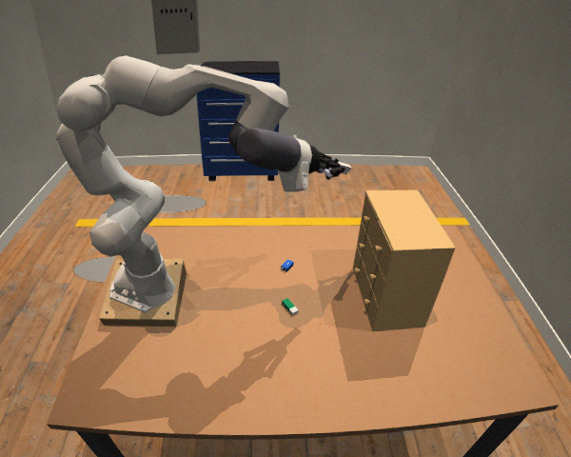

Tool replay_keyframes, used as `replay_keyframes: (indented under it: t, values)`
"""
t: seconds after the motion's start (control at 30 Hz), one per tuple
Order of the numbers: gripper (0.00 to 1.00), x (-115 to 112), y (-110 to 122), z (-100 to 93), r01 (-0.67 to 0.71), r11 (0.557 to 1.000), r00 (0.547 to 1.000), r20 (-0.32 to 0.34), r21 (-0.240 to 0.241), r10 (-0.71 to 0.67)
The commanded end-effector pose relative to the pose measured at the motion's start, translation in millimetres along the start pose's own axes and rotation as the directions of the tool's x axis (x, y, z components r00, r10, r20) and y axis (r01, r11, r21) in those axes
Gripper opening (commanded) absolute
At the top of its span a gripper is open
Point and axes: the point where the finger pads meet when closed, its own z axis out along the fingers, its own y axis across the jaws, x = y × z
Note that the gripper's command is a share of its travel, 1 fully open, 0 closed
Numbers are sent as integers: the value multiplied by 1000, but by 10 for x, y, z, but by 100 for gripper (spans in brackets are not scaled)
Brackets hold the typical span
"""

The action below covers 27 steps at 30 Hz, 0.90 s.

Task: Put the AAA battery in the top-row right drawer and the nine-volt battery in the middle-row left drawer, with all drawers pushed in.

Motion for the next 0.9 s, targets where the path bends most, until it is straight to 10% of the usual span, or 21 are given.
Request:
replay_keyframes:
  t: [0.0,0.87]
  values:
    - [0,-14,17,-5,-22,1000,1000,-1,-5,22]
    - [0,-16,196,-9,-36,998,997,-66,-57,32]
